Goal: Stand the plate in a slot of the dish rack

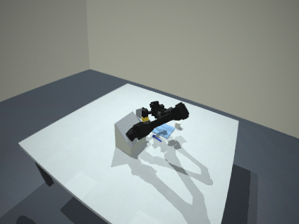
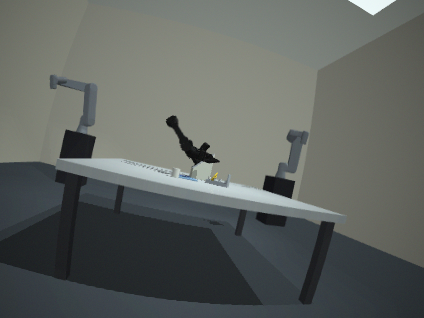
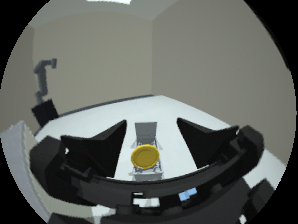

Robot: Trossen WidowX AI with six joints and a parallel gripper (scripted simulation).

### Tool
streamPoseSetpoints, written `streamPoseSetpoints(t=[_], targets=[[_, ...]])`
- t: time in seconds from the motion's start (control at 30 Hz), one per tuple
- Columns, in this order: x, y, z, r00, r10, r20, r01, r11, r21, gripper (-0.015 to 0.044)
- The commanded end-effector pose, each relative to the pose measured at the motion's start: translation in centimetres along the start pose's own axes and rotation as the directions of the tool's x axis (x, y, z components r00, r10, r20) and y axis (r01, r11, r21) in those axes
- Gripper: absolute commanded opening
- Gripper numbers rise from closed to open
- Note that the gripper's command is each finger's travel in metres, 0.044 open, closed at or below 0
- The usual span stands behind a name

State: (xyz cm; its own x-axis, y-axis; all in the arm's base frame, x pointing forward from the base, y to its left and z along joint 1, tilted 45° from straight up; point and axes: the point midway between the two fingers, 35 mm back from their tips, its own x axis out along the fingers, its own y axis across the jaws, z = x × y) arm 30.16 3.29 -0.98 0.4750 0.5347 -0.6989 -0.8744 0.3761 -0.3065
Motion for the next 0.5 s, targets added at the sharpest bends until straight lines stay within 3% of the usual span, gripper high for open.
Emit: streamPoseSetpoints(t=[0.0, 0.13, 0.47], targets=[[-0.3, -0.1, 2.7, 1.0, 0.005, 0.002, -0.005, 1.0, 0.005, 0.04], [-0.2, -0.1, 2.7, 1.0, 0.013, -0.009, -0.013, 1.0, 0.023, 0.04], [0.6, 1.3, 2.6, 0.973, 0.13, -0.189, -0.073, 0.957, 0.281, 0.04]])
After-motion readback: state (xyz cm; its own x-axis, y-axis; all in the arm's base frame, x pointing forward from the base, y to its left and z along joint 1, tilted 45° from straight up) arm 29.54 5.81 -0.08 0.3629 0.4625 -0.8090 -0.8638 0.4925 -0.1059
